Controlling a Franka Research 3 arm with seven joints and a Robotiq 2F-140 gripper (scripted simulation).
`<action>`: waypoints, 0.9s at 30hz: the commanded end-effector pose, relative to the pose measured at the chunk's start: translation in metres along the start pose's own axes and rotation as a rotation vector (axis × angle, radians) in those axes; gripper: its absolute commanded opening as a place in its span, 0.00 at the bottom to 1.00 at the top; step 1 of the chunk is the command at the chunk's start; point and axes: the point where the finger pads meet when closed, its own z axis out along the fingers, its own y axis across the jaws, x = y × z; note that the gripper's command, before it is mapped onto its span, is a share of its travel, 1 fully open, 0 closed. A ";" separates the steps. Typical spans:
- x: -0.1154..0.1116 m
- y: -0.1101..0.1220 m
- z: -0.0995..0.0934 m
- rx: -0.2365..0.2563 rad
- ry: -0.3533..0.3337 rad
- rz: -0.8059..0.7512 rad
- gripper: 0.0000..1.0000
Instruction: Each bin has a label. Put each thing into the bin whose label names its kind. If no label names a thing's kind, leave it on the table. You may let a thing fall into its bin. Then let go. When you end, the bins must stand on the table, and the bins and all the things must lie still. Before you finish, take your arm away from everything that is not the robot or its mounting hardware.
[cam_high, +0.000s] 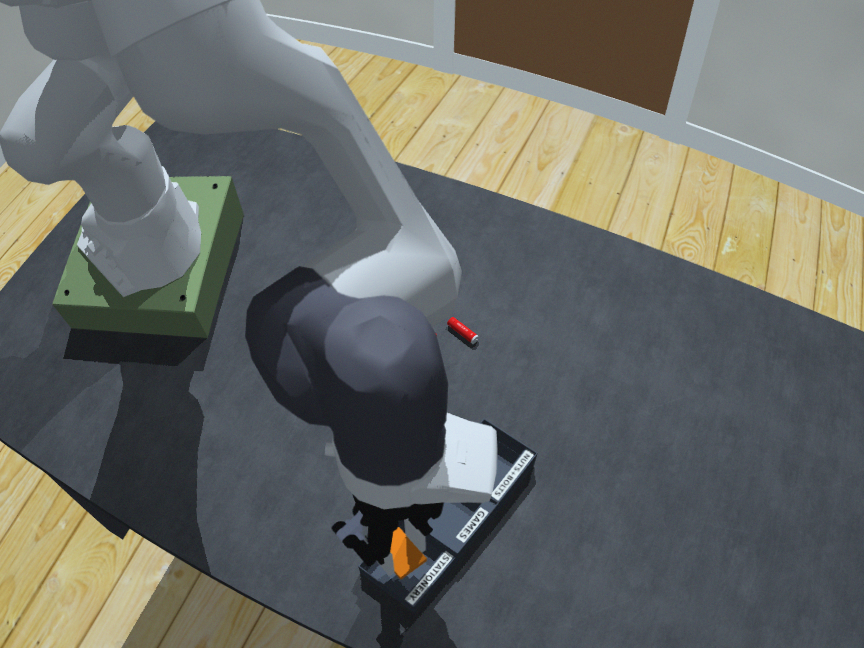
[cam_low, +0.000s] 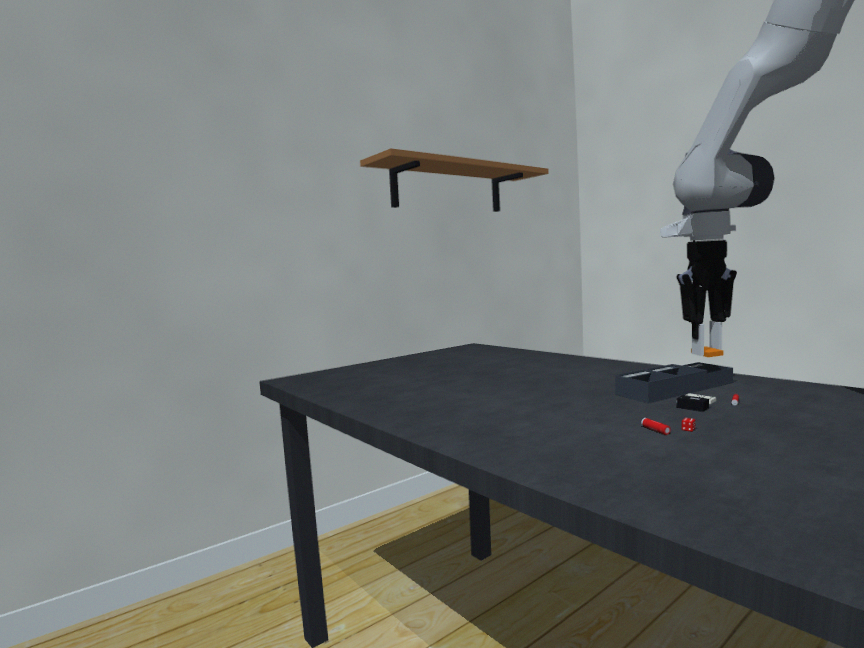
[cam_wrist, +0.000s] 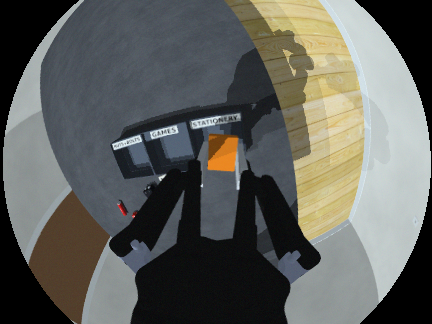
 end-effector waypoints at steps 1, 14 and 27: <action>-0.001 -0.002 0.001 0.020 -0.017 -0.155 0.21; -0.003 -0.004 0.001 0.029 -0.025 -0.228 0.21; -0.002 -0.004 0.001 0.029 -0.025 -0.228 0.21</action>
